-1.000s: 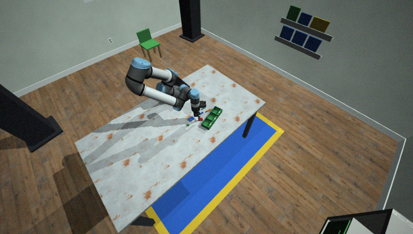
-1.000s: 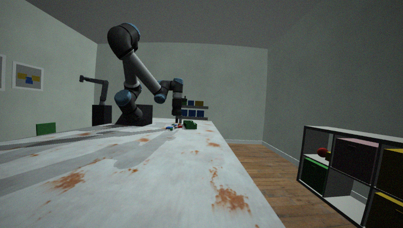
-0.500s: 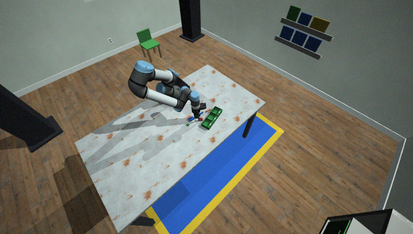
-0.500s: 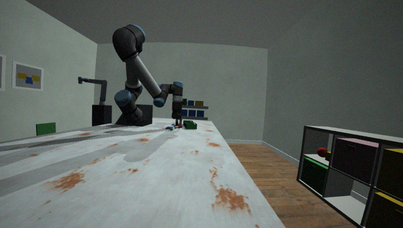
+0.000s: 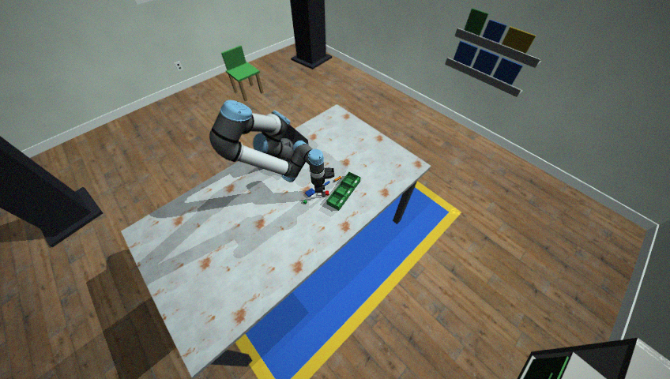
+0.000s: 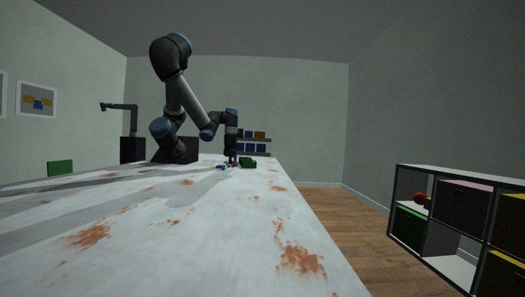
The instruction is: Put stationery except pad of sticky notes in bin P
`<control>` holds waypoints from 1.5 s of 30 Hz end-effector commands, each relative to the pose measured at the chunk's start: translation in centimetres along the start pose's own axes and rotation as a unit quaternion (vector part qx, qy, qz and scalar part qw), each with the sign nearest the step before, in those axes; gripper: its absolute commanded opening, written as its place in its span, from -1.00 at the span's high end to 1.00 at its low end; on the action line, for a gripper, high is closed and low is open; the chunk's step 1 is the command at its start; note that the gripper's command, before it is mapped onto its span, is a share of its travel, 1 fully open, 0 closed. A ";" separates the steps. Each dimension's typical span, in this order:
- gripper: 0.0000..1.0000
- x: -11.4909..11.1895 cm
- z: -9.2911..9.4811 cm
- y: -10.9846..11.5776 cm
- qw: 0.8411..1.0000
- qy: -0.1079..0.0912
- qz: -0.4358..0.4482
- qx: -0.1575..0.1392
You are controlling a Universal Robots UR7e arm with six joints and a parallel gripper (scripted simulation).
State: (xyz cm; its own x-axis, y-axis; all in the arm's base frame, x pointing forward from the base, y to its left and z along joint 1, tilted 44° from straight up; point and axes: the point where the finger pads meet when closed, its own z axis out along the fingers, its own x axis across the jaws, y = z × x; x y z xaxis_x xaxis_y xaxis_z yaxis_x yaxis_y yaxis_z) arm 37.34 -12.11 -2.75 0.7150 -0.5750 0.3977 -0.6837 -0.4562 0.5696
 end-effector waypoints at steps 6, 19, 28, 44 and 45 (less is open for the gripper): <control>-0.50 0.0 0.0 0.0 1.000 0.001 0.000 0.000; 0.09 0.0 0.0 0.0 1.000 0.001 0.000 0.000; 0.09 0.0 0.0 0.0 1.000 0.001 0.000 0.000; 0.09 0.0 -2.0 0.0 1.000 0.001 0.000 0.000; 0.09 0.0 -2.3 0.0 1.000 0.001 0.000 0.000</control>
State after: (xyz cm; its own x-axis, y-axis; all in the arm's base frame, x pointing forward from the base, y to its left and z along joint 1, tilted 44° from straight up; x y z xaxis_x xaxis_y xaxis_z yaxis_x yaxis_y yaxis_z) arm 37.45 -11.39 -2.01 0.7155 -0.5743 0.3979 -0.6834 -0.4570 0.5693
